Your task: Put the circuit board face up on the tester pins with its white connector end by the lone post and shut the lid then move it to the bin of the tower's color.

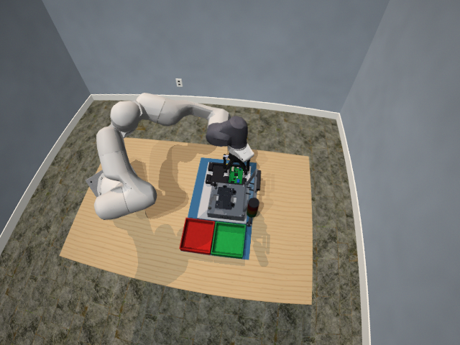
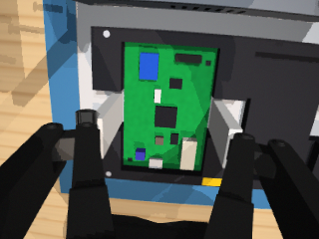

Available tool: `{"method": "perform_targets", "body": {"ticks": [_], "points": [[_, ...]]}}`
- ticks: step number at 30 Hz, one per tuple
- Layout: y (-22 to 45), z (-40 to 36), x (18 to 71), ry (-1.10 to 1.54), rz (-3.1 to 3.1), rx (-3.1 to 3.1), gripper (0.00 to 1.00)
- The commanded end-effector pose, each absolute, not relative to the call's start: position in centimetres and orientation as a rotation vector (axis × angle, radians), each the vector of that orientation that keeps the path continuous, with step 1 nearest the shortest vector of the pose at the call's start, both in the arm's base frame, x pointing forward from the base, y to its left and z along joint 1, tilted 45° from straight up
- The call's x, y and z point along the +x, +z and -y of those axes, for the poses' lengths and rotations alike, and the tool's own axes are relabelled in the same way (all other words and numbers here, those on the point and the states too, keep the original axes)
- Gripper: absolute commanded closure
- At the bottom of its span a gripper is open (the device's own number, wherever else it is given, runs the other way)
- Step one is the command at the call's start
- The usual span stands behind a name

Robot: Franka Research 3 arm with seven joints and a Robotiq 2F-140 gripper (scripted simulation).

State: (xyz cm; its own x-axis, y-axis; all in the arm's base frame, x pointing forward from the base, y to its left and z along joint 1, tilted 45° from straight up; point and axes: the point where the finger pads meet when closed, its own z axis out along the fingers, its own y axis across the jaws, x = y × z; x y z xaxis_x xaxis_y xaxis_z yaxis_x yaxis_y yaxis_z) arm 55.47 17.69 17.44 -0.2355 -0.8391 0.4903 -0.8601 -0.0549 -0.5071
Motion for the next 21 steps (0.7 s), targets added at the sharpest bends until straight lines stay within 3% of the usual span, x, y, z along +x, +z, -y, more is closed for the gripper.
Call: {"method": "perform_targets", "body": {"ticks": [1, 21], "points": [[17.38, -17.6, 55.54, 1.186, 2.137, 1.929, 0.49], [17.38, -17.6, 55.54, 1.186, 2.137, 1.929, 0.53]]}}
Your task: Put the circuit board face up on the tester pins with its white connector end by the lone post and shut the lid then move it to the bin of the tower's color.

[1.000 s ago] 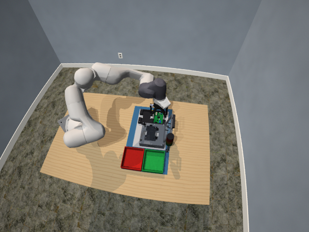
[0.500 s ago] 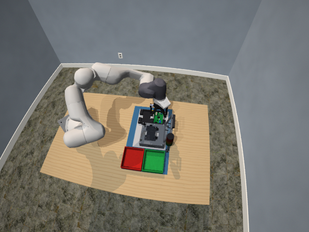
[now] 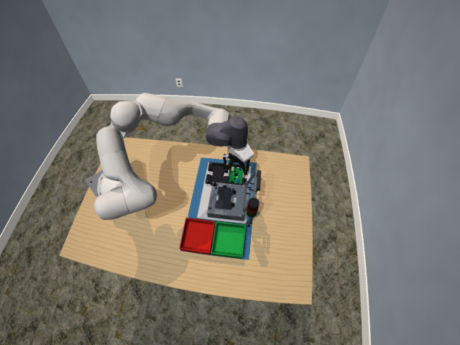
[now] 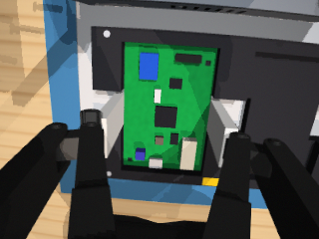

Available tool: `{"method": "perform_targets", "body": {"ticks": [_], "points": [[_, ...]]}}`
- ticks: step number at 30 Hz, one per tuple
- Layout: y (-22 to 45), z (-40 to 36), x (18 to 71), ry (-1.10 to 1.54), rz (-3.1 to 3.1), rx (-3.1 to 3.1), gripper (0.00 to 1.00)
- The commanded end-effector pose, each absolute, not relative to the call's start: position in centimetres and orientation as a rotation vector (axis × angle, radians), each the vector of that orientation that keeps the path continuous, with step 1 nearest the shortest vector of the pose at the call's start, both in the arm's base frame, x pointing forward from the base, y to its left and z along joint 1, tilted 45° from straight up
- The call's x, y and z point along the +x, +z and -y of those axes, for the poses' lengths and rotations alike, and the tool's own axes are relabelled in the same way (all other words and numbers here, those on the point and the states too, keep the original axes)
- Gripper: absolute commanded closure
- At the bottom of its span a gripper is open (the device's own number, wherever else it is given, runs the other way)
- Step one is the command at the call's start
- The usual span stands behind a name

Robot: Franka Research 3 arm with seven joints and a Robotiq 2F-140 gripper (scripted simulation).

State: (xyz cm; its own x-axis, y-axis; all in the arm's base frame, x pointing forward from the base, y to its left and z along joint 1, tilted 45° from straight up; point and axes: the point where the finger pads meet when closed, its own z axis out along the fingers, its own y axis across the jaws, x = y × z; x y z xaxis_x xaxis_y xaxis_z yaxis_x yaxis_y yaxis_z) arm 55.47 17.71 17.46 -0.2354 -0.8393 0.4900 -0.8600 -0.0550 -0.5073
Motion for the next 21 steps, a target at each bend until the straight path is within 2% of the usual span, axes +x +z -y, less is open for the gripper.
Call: {"method": "perform_targets", "body": {"ticks": [1, 21], "points": [[17.38, -17.6, 55.54, 1.186, 2.137, 1.929, 0.53], [17.38, -17.6, 55.54, 1.186, 2.137, 1.929, 0.54]]}}
